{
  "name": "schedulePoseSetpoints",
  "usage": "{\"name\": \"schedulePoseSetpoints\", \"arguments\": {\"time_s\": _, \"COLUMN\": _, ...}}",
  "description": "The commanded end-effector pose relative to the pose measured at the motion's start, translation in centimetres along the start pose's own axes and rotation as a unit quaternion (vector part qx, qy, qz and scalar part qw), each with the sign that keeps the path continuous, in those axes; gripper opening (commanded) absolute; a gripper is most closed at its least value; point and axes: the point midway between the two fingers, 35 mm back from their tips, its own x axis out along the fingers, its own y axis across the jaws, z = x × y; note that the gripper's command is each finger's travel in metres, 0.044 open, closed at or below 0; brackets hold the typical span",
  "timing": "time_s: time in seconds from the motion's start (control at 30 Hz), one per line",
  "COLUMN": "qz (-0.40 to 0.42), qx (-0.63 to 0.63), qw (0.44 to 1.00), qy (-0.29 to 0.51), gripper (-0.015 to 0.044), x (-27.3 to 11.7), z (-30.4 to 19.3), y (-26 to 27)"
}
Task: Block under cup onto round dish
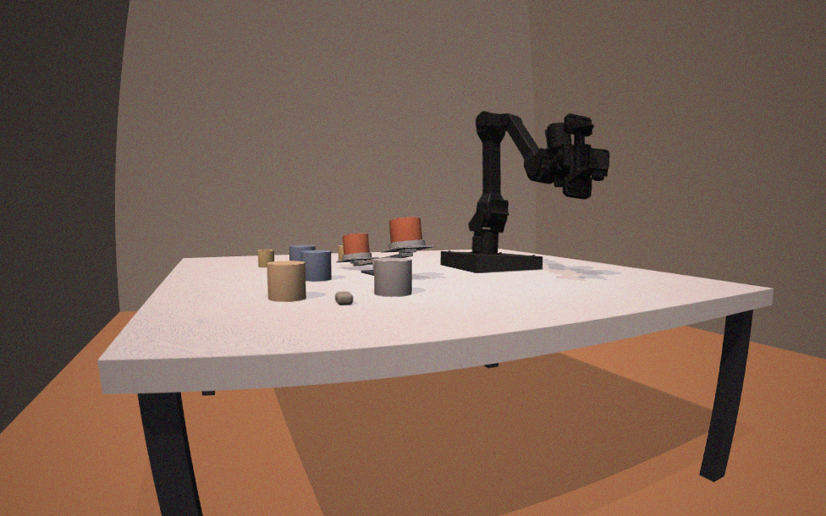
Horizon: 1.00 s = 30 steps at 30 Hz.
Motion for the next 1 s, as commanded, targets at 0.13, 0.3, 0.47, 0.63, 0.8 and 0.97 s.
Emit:
{"name": "schedulePoseSetpoints", "arguments": {"time_s": 0.13, "qz": 0.033, "qx": 0.043, "qw": 0.997, "qy": 0.054, "gripper": 0.044, "x": 1.5, "z": -6.4, "y": -0.1}}
{"name": "schedulePoseSetpoints", "arguments": {"time_s": 0.3, "qz": 0.046, "qx": 0.069, "qw": 0.993, "qy": 0.082, "gripper": 0.044, "x": 1.6, "z": -9.0, "y": -0.1}}
{"name": "schedulePoseSetpoints", "arguments": {"time_s": 0.47, "qz": 0.066, "qx": 0.092, "qw": 0.987, "qy": 0.115, "gripper": 0.044, "x": 1.6, "z": -12.7, "y": 0.2}}
{"name": "schedulePoseSetpoints", "arguments": {"time_s": 0.63, "qz": 0.086, "qx": 0.121, "qw": 0.977, "qy": 0.153, "gripper": 0.044, "x": 1.0, "z": -16.6, "y": 0.4}}
{"name": "schedulePoseSetpoints", "arguments": {"time_s": 0.8, "qz": 0.104, "qx": 0.151, "qw": 0.964, "qy": 0.192, "gripper": 0.044, "x": -0.1, "z": -20.3, "y": 0.6}}
{"name": "schedulePoseSetpoints", "arguments": {"time_s": 0.97, "qz": 0.121, "qx": 0.182, "qw": 0.949, "qy": 0.228, "gripper": 0.044, "x": -1.6, "z": -23.7, "y": 0.8}}
